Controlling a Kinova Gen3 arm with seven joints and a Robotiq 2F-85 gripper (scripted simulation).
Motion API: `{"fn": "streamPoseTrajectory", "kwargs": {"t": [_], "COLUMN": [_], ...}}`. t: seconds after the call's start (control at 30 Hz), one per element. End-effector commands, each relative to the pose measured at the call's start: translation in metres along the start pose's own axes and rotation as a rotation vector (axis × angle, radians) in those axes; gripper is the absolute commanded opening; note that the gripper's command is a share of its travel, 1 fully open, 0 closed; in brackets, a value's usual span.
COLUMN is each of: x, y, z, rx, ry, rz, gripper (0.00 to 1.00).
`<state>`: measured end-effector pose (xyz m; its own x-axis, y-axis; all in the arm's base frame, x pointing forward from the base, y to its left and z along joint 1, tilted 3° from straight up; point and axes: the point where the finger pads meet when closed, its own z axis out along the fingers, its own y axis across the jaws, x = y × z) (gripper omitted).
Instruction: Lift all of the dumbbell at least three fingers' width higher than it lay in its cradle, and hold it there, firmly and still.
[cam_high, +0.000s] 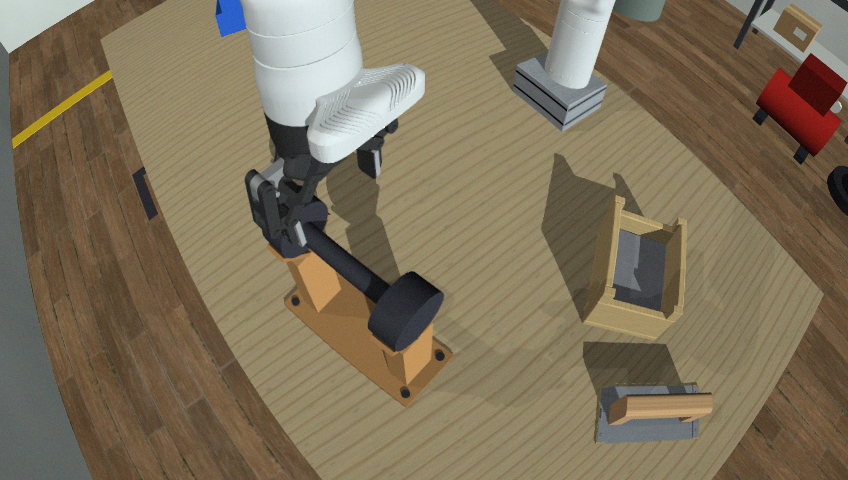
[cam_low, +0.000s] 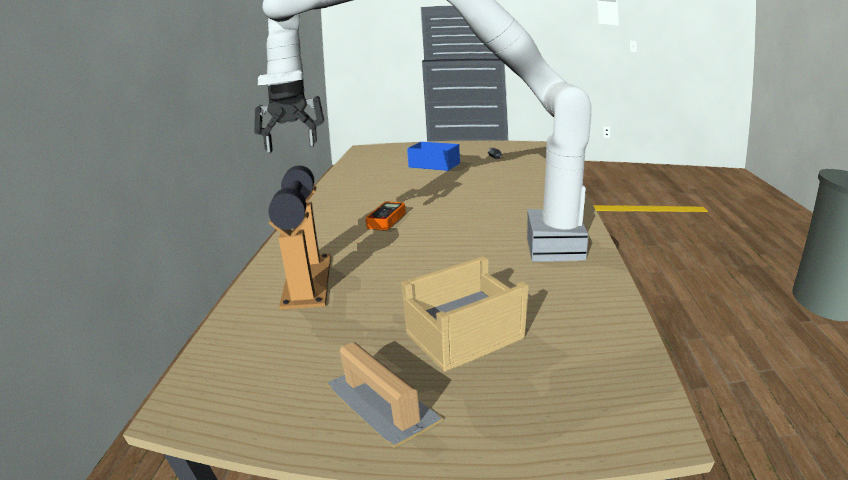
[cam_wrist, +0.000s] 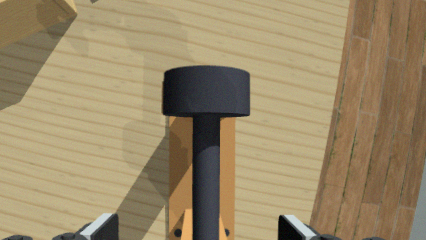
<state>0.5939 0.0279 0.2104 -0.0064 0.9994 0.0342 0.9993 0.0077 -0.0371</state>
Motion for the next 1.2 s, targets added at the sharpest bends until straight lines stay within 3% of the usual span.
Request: {"fn": "streamPoseTrajectory", "kwargs": {"t": [0.0, 0.37, 0.6, 0.97, 1.17], "x": [0.004, 0.005, 0.005, 0.004, 0.004], "y": [0.005, 0.005, 0.006, 0.006, 0.005], "z": [0.005, 0.005, 0.017, 0.085, 0.099], "rx": [0.006, 0.006, 0.007, 0.008, 0.008], "ry": [-0.003, -0.005, -0.005, -0.005, -0.006], "rz": [-0.008, -0.009, -0.009, -0.009, -0.009], "gripper": [1.00, 1.00, 1.00, 1.00, 1.00]}}
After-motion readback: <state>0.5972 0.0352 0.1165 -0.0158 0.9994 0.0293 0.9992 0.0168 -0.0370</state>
